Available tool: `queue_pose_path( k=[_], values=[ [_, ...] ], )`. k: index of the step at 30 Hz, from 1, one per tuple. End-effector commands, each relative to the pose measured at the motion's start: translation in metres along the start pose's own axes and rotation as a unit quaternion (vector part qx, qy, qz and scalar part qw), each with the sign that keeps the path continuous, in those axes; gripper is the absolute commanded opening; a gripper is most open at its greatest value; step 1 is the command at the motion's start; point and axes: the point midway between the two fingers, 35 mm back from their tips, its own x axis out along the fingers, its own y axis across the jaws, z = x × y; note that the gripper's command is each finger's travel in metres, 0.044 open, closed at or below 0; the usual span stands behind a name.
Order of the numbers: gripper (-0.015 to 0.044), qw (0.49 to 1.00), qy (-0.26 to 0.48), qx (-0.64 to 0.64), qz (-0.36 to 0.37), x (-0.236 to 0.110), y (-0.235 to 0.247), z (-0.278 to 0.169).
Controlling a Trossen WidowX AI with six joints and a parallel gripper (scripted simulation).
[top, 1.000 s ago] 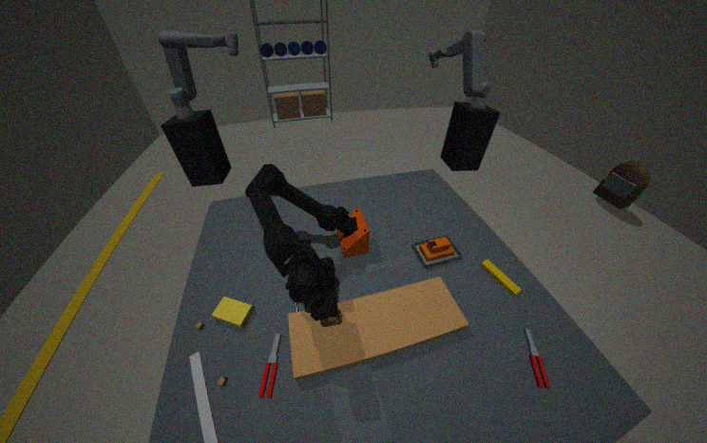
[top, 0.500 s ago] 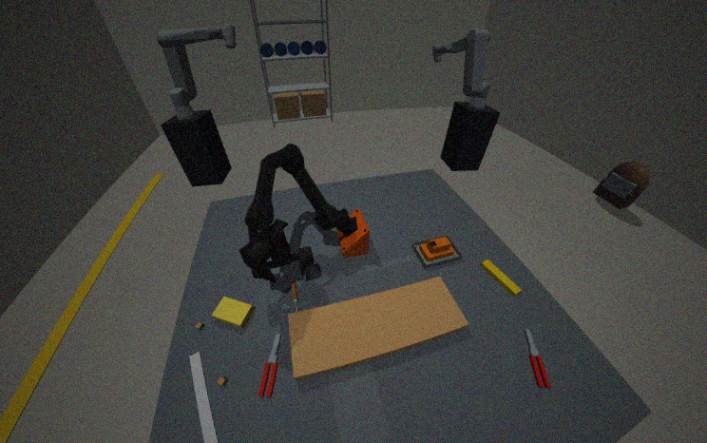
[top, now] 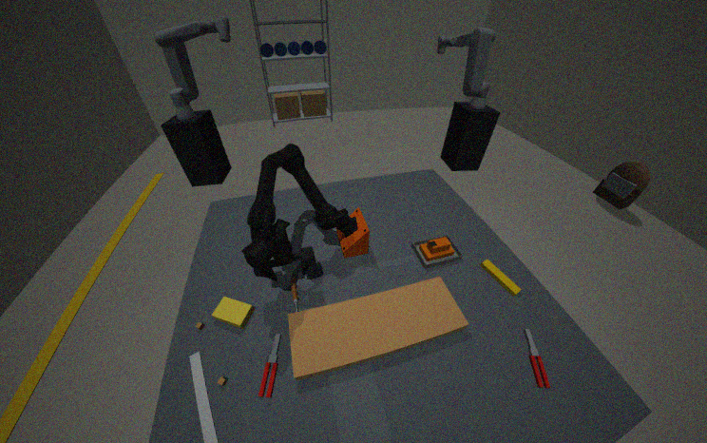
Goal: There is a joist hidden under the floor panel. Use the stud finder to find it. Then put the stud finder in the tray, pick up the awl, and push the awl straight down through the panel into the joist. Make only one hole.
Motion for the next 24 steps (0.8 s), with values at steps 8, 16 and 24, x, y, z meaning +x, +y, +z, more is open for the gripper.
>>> queue_pose_path(
  k=[8,16,24],
  values=[
    [0.0440,1.000,-0.004,0.001,0.000,0.014,-0.001,0.001],
    [0.0440,1.000,-0.004,0.001,0.000,0.027,-0.001,0.001],
    [0.0440,1.000,-0.004,0.001,0.001,0.040,-0.001,0.003]
  ],
)
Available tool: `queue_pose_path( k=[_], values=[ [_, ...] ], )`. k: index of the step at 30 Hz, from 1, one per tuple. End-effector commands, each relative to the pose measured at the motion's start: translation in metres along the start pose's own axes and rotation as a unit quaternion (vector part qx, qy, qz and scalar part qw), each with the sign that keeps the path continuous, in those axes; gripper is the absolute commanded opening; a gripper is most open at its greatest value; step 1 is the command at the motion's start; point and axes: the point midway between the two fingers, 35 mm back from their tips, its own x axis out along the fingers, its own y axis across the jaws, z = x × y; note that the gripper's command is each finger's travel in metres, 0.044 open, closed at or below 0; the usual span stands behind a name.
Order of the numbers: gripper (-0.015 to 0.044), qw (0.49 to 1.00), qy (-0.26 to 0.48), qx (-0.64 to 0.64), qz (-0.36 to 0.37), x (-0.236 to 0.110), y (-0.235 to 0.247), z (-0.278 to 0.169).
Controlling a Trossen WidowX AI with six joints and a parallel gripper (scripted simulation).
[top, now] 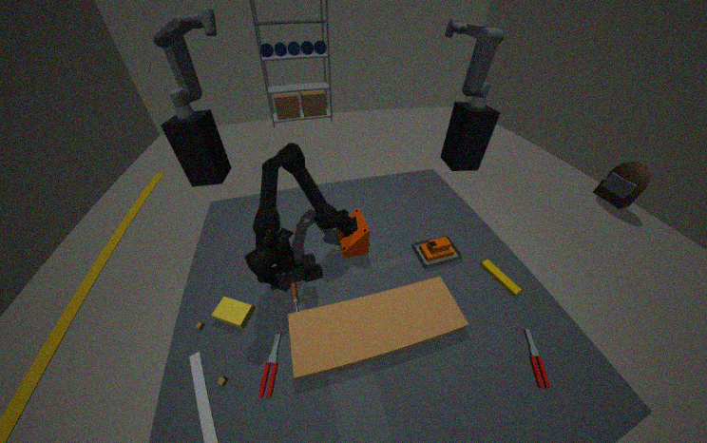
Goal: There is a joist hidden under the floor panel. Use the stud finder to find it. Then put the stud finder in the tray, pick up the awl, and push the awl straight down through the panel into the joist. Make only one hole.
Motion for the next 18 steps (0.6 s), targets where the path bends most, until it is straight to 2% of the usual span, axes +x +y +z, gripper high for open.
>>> queue_pose_path(
  k=[1,8,18],
  values=[
    [0.0440,1.000,0.000,-0.002,-0.003,0.0067,-0.0017,0.0010],
    [0.0440,1.000,0.000,-0.003,-0.001,0.0153,-0.0015,0.0027],
    [0.0177,1.000,0.000,-0.003,-0.001,0.0153,-0.0015,0.0027]
  ],
)
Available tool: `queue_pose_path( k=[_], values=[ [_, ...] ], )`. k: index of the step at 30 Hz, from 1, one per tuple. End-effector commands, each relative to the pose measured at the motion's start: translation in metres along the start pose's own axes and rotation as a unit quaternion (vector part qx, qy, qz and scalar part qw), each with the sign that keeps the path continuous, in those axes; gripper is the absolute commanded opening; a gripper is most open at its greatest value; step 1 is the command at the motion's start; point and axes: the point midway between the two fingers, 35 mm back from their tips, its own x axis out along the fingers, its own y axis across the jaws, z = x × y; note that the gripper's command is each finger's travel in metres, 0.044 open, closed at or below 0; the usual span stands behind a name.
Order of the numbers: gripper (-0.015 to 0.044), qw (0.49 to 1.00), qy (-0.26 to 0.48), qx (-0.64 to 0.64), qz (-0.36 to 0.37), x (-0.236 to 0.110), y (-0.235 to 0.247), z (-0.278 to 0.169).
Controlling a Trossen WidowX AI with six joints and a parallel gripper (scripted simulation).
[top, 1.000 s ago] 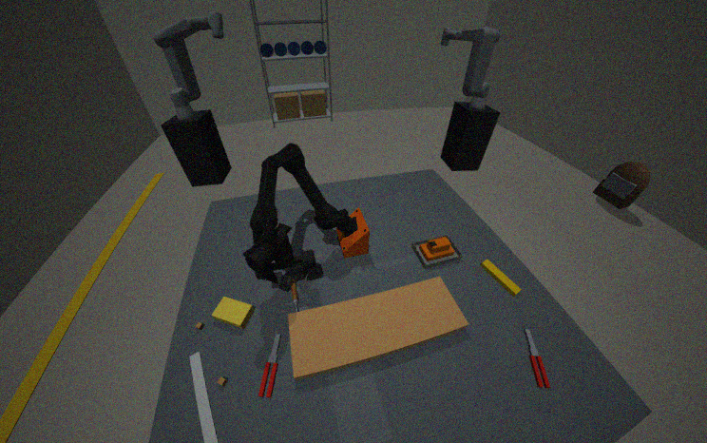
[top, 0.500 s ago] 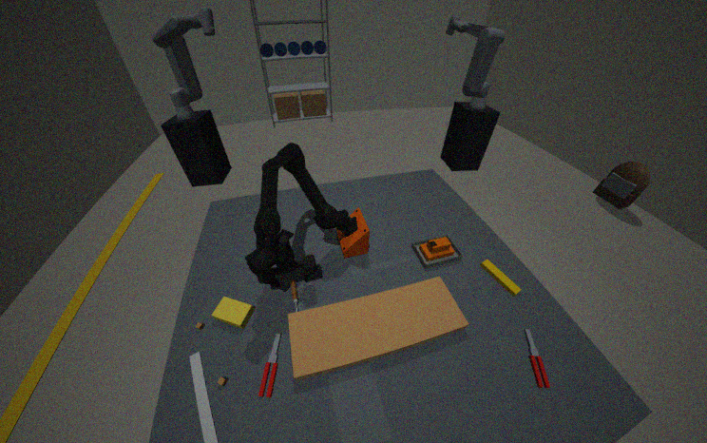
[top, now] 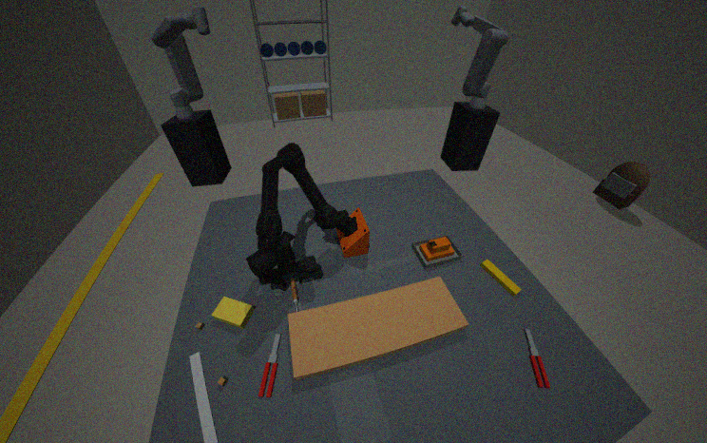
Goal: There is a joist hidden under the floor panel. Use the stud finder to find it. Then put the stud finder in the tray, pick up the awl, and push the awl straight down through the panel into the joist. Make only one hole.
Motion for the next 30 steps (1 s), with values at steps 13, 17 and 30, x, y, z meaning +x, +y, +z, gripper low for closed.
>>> queue_pose_path(
  k=[13,17,30],
  values=[
    [0.0000,1.000,0.003,0.000,-0.005,-0.006,-0.001,-0.003],
    [0.0000,1.000,0.002,0.001,-0.011,-0.020,-0.003,-0.009],
    [0.0000,1.000,0.000,0.002,-0.018,-0.074,-0.005,-0.015]
  ],
)
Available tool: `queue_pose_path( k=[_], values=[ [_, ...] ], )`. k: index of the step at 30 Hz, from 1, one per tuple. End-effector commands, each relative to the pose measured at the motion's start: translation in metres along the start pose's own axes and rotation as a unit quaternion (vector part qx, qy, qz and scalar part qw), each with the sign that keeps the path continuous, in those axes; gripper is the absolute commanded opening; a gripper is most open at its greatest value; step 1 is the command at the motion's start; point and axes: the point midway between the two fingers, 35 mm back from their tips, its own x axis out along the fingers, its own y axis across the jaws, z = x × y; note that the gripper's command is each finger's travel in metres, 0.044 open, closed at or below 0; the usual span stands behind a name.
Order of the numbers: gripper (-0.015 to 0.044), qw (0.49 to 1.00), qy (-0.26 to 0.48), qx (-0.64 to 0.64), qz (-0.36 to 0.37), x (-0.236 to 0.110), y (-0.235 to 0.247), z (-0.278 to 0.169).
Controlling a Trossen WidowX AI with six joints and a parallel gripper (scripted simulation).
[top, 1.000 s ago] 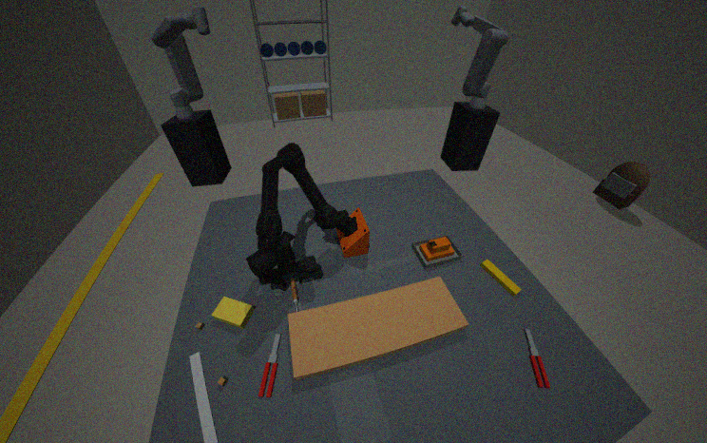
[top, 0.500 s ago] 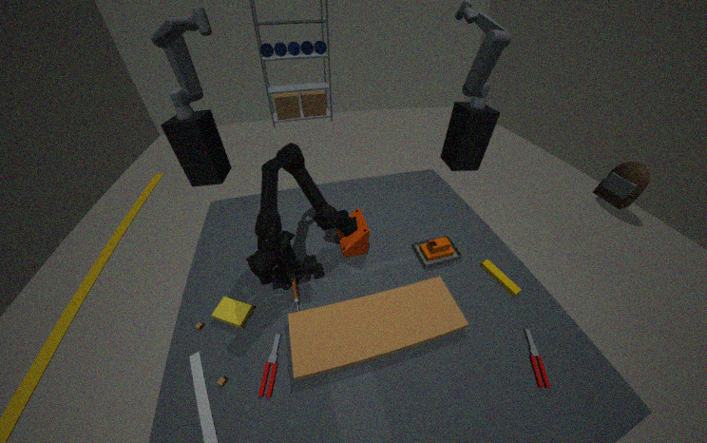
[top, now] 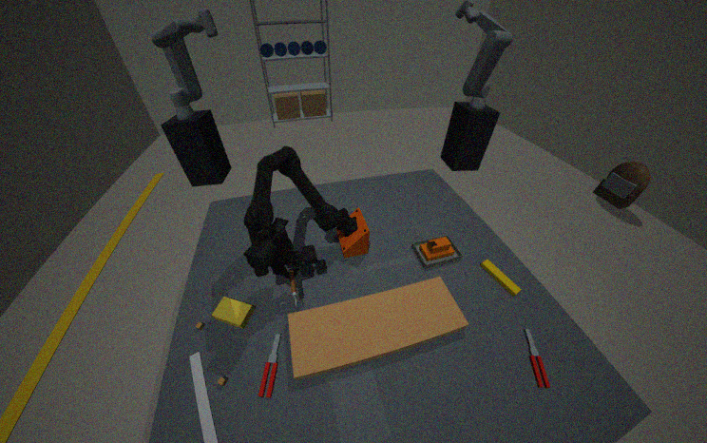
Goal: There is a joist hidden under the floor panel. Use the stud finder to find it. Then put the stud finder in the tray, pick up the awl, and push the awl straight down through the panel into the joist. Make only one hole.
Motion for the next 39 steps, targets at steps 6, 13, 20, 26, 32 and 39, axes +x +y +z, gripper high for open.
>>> queue_pose_path(
  k=[6,13,20,26,32,39],
  values=[
    [0.0000,1.000,0.001,0.000,0.007,-0.036,0.002,0.002],
    [0.0000,1.000,0.003,-0.005,0.014,-0.058,0.003,0.006],
    [0.0000,0.997,0.031,-0.071,-0.001,-0.056,-0.002,0.000],
    [0.0000,0.987,0.068,-0.147,-0.011,-0.055,-0.008,-0.007],
    [0.0000,0.969,0.107,-0.224,-0.011,-0.055,-0.013,-0.015],
    [0.0000,0.937,0.154,-0.312,0.001,-0.057,-0.017,-0.025]
  ],
)
